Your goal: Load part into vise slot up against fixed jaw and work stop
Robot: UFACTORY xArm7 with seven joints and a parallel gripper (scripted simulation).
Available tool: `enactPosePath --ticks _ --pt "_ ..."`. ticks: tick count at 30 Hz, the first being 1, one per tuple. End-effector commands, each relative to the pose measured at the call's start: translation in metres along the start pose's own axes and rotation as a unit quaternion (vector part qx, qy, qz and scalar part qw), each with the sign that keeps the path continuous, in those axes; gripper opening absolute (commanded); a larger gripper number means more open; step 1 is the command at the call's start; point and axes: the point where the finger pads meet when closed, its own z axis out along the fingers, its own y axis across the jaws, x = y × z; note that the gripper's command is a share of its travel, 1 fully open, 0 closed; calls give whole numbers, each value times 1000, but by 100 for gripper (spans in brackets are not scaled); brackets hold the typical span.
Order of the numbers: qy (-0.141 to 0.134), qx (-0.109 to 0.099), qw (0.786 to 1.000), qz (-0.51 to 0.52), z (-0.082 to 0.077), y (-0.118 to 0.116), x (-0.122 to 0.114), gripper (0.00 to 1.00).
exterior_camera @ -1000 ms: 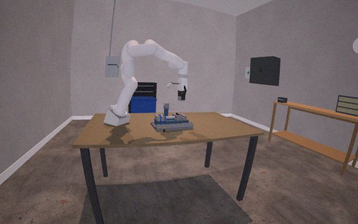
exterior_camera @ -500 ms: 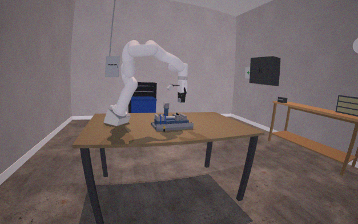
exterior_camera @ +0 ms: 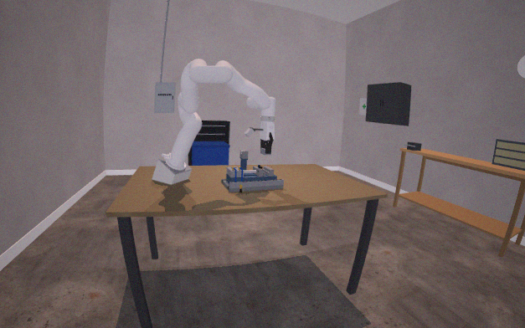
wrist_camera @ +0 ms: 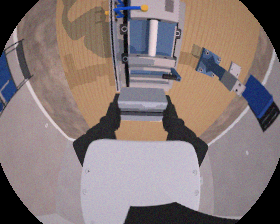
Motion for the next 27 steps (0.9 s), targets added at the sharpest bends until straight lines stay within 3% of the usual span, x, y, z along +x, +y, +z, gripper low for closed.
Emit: enactPosePath --ticks 1,27 --pt "-2 0 1000 0 10 0 -2 0" --pt "-2 0 1000 0 43 0 -2 0"
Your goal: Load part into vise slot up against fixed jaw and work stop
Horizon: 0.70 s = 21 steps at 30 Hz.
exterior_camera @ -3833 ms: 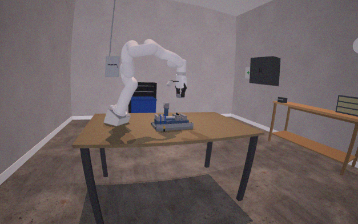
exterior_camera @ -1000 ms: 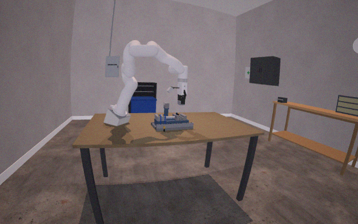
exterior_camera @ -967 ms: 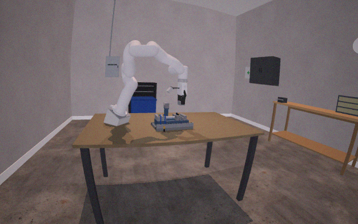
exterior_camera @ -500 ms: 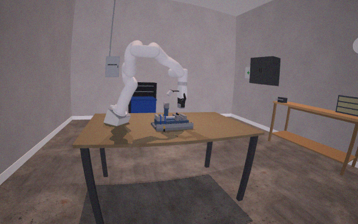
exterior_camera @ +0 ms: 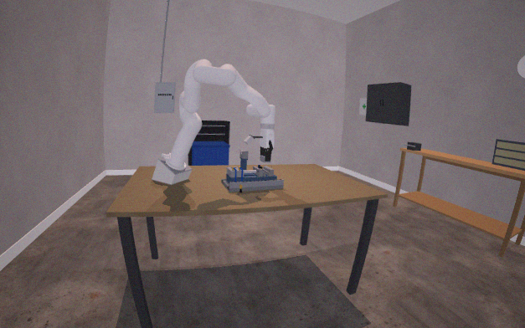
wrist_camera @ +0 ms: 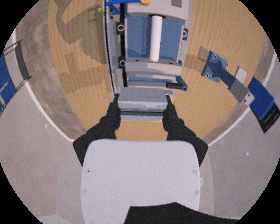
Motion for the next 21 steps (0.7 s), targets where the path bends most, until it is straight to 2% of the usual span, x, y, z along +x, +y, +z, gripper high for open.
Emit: enactPosePath --ticks 1,21 --pt "-2 0 1000 0 3 0 -2 0" --pt "-2 0 1000 0 9 0 -2 0"
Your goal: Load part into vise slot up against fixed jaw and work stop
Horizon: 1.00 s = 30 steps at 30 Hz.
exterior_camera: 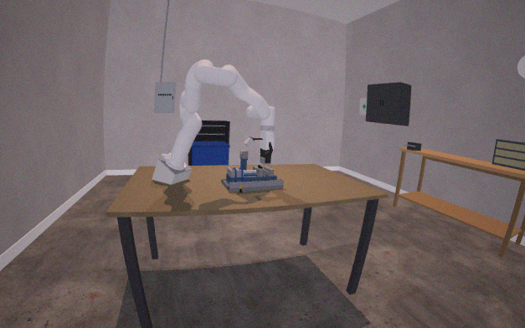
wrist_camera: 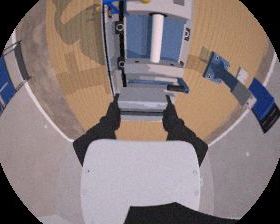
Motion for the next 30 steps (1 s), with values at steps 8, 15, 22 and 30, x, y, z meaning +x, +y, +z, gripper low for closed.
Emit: enactPosePath --ticks 8,15,22,30 --pt "-2 0 1000 0 -1 0 -1 0" --pt "-2 0 1000 0 -1 0 -1 0" --pt "-2 0 1000 0 0 0 -1 0" --pt "-2 0 1000 0 2 0 -1 0"
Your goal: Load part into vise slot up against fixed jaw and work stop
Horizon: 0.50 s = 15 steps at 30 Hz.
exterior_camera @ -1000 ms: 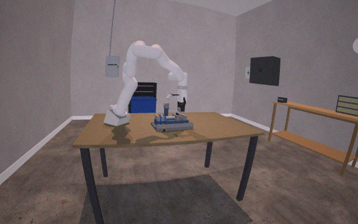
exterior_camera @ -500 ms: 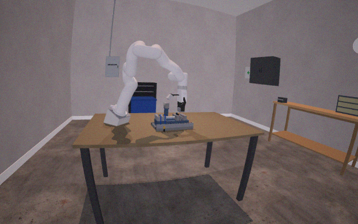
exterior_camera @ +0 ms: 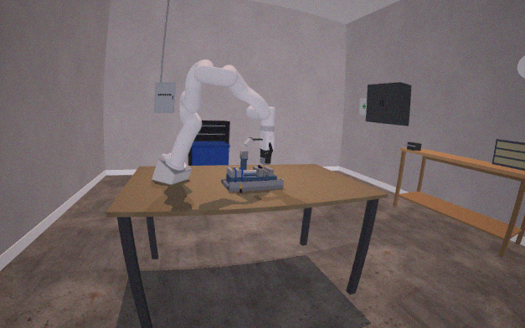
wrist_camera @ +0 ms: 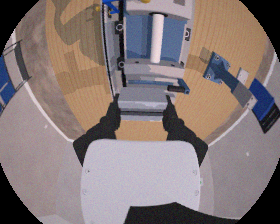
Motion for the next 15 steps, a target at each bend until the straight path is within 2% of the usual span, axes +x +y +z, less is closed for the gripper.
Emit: enactPosePath --ticks 1,15 --pt "-2 0 1000 0 0 0 -1 0" --pt "-2 0 1000 0 9 0 -2 0"
